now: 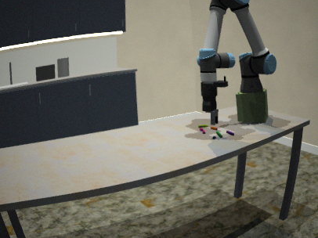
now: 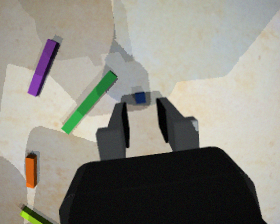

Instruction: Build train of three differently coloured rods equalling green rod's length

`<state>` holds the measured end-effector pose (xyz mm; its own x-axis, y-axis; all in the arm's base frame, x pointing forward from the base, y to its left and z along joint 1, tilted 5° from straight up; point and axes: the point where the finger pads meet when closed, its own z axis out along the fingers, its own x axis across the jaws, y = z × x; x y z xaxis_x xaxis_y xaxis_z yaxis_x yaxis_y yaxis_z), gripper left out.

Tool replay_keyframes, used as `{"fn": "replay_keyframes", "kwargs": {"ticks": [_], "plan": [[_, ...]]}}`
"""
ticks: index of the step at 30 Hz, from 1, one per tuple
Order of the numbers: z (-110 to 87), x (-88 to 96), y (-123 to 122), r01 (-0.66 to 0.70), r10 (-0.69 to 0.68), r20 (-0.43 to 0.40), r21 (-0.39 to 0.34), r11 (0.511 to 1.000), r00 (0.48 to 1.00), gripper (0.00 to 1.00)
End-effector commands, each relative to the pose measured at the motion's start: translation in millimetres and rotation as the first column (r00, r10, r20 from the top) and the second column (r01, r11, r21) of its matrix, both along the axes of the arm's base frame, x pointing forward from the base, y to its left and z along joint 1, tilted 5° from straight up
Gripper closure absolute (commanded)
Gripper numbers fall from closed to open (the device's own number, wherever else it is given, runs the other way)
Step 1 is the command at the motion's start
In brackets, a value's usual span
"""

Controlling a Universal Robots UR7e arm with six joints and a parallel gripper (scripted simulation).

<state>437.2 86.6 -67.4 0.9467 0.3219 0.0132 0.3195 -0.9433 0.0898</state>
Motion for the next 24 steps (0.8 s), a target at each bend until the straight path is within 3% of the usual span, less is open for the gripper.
{"fn": "replay_keyframes", "kwargs": {"ticks": [1, 24], "plan": [[0.2, 0.4, 0, 0.0, 0.0, 0.001, 0.0, 1.0, 1.0, 0.46], [-16.3, 1.2, -1, 0.0, 0.0, 0.001, 0.0, 1.0, 1.0, 0.46]]}}
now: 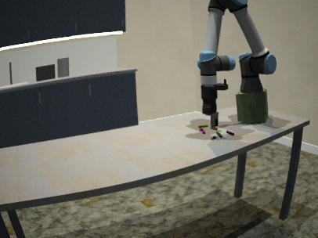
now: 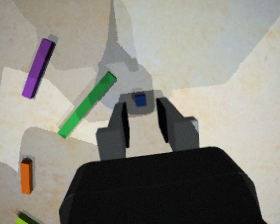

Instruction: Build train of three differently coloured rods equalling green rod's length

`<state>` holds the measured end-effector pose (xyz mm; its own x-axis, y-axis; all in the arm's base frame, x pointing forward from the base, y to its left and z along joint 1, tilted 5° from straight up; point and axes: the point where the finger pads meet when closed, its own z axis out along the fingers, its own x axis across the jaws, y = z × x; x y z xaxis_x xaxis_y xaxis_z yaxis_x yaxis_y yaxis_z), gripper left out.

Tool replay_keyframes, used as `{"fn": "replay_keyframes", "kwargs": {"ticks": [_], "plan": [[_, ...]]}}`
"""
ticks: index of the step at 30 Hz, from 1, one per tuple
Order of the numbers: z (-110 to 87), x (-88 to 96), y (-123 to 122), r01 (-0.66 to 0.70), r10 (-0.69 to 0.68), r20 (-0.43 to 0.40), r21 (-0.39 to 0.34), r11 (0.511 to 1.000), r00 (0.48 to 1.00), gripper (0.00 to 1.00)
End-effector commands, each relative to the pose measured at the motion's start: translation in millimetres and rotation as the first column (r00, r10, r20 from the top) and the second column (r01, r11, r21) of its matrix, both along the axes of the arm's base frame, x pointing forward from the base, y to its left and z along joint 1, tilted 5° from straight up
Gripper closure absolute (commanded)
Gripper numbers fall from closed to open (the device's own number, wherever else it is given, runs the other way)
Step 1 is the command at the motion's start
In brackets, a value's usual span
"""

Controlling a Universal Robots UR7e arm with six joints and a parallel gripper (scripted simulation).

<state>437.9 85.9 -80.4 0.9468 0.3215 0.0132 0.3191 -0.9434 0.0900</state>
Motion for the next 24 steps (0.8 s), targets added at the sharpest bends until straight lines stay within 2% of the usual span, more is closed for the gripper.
{"fn": "replay_keyframes", "kwargs": {"ticks": [1, 24], "plan": [[-4.8, 0.6, 0, 0.0, 0.0, 0.001, 0.0, 1.0, 1.0, 0.46], [-33.9, 1.9, -2, 0.0, 0.0, 0.001, 0.0, 1.0, 1.0, 0.46]]}}
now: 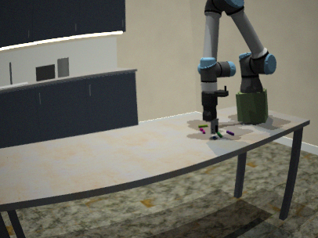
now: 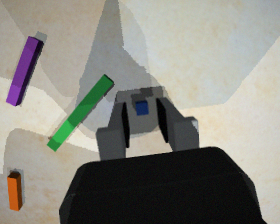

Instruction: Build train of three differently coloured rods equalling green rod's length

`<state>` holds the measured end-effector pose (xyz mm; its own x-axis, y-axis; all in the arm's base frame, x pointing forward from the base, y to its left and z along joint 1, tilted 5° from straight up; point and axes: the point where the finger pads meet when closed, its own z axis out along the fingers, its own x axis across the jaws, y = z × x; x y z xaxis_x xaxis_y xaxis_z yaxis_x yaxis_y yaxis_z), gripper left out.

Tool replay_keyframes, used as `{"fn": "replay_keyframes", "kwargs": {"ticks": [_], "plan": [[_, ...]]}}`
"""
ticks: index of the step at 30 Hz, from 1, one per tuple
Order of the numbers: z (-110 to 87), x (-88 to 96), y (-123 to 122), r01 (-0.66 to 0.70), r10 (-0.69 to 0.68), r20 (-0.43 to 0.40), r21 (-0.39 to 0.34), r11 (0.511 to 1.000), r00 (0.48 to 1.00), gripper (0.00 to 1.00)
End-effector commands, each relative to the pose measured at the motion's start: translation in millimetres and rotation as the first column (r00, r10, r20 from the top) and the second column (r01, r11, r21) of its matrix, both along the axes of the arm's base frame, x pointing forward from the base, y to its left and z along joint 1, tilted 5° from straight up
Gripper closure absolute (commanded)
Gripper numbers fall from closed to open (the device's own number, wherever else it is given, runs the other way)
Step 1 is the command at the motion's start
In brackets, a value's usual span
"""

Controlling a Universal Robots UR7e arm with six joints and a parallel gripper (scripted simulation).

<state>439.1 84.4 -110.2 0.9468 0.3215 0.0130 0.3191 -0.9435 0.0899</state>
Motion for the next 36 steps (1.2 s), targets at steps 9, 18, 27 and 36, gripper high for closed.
{"fn": "replay_keyframes", "kwargs": {"ticks": [9, 18, 27, 36], "plan": [[-8.1, 0.8, -0.4, 0.0, 0.0, 0.001, 0.0, 1.0, 1.0, 0.46], [-8.5, 0.8, -0.5, 0.0, 0.0, 0.001, 0.0, 1.0, 1.0, 0.46], [-8.5, 0.8, -0.5, 0.0, 0.0, 0.001, 0.0, 1.0, 1.0, 0.46], [-8.5, 0.8, -0.5, 0.0, 0.0, 0.001, 0.0, 1.0, 1.0, 0.46]]}}
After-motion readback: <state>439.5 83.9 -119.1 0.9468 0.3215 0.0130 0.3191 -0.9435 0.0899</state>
